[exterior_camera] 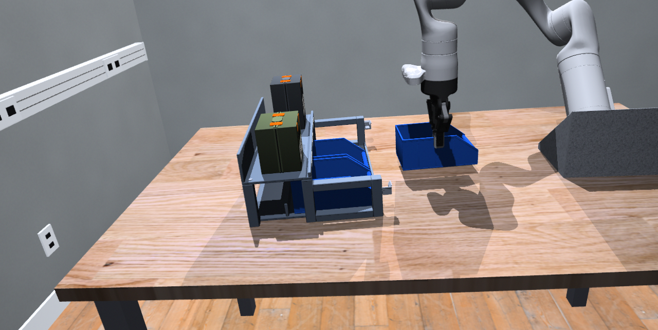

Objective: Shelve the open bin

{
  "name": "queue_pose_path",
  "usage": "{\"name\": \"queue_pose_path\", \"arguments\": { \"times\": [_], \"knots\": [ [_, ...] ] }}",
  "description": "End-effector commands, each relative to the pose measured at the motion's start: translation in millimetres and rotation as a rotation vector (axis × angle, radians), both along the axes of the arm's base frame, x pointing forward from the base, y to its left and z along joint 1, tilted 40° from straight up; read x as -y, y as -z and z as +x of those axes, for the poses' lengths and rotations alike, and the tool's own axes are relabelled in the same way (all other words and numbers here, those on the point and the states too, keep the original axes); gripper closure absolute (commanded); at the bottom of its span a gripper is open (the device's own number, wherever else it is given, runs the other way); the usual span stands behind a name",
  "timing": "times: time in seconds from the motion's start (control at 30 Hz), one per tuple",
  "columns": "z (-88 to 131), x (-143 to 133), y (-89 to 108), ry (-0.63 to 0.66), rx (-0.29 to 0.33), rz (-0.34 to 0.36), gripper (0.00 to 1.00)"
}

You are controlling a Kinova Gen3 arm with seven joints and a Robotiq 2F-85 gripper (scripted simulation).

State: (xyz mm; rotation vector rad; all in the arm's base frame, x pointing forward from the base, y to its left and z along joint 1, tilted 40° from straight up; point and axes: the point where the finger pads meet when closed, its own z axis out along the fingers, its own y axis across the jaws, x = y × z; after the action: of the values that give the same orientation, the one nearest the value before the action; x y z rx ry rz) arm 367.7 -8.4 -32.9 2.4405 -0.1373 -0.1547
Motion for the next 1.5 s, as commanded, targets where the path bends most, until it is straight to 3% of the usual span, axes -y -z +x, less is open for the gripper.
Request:
{"name": "queue_pose_path", "arguments": {
  "times": [0.0, 0.43, 0.6, 1.0, 1.17, 1.47],
  "knots": [
    [-0.2, 13.5, -11.8, -0.002, 0.001, -0.001, 0.9],
    [-0.4, 18.2, -15.7, -0.003, 0.002, -0.001, 0.9],
    [-1.8, 41.5, -34.5, -0.003, 0.002, -0.001, 0.9],
    [-1.8, 41.5, -34.5, -0.003, 0.002, -0.001, 0.9],
    [-3.0, 64.7, -53.6, -0.003, 0.002, -0.001, 0.9],
    [-3.0, 64.7, -53.6, -0.003, 0.002, -0.001, 0.9]
  ]
}}
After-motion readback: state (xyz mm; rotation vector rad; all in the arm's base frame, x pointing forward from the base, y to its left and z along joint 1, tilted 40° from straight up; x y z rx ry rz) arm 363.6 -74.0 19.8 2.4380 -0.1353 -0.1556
